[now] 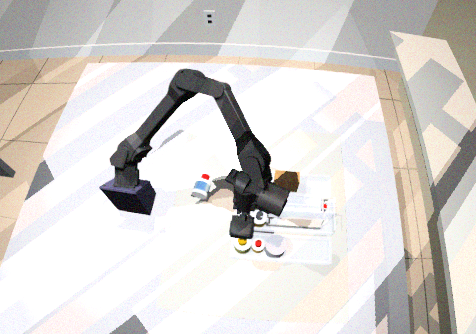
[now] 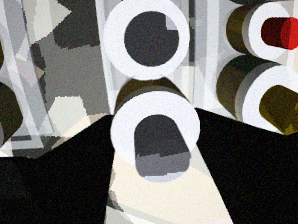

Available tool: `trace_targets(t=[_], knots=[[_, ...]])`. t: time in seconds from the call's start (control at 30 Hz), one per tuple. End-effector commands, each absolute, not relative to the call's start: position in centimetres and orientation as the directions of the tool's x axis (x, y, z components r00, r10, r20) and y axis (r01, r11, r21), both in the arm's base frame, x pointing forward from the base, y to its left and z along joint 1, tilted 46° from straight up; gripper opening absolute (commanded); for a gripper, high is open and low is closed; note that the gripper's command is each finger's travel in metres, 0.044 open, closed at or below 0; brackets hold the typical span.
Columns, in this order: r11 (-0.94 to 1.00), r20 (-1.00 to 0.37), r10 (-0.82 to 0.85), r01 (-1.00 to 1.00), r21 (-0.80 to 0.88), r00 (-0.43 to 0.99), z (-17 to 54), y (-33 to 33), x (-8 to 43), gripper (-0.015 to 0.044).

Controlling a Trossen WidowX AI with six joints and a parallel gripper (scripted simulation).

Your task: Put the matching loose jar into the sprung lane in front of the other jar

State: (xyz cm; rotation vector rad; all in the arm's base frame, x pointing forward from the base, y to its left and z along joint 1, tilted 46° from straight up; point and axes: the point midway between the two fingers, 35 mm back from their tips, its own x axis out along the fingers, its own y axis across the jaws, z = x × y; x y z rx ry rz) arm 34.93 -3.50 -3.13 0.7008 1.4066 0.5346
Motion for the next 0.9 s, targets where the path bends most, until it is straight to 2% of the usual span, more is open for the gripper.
trace_targets(t=[0.0,0.87], knots=[[0.694,-0.695,0.709,0.056,0.718,0.124,-3.04,-3.56,35.52,0.0],[0.694,-0.695,0.709,0.056,0.718,0.124,-3.57,-3.01,35.6,0.0]])
